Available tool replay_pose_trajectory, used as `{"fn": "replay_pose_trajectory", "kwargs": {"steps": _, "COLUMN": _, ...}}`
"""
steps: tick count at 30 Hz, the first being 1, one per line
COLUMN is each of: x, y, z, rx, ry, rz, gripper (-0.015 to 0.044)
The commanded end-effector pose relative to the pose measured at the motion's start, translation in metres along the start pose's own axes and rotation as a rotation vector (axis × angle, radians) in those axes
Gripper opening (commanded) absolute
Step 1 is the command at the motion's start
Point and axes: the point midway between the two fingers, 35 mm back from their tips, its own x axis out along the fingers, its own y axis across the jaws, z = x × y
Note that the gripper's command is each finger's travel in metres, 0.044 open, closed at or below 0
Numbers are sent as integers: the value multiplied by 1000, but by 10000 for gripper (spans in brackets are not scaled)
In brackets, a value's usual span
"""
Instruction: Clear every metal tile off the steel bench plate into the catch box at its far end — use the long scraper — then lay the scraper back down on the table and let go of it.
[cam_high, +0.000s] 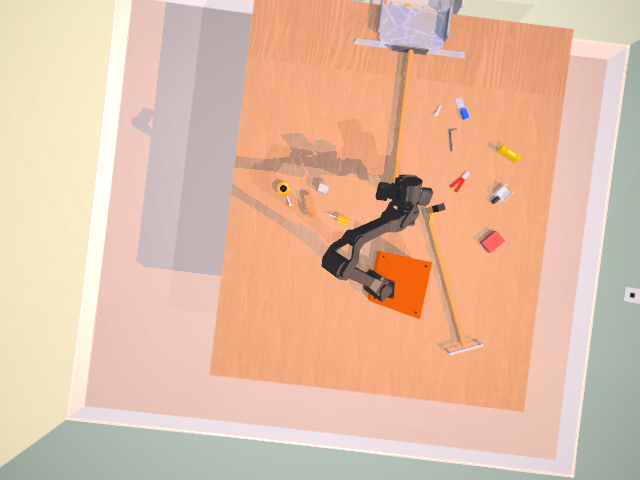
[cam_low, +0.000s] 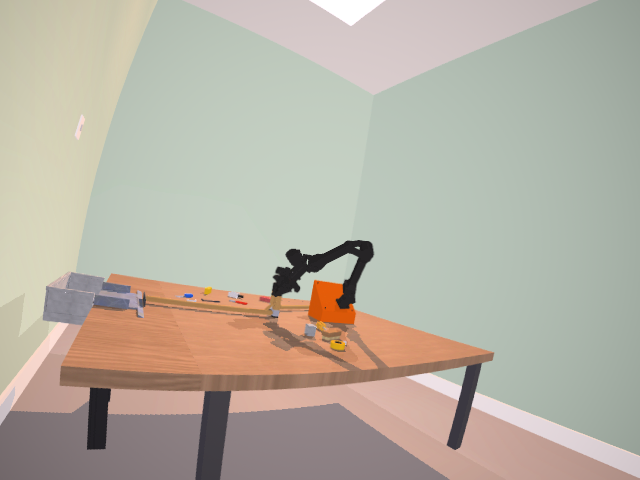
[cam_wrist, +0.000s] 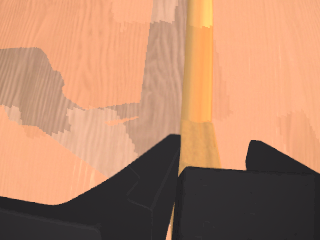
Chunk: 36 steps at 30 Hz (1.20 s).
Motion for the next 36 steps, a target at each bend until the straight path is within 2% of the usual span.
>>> {"fn": "replay_pose_trajectory", "kwargs": {"steps": 1, "x": 4, "y": 0, "z": 11, "rx": -7, "ry": -15, "rz": -4, "gripper": 0}}
{"fn": "replay_pose_trajectory", "kwargs": {"steps": 36, "x": 38, "y": -1, "z": 53, "rx": -7, "ry": -19, "rz": -4, "gripper": 0}}
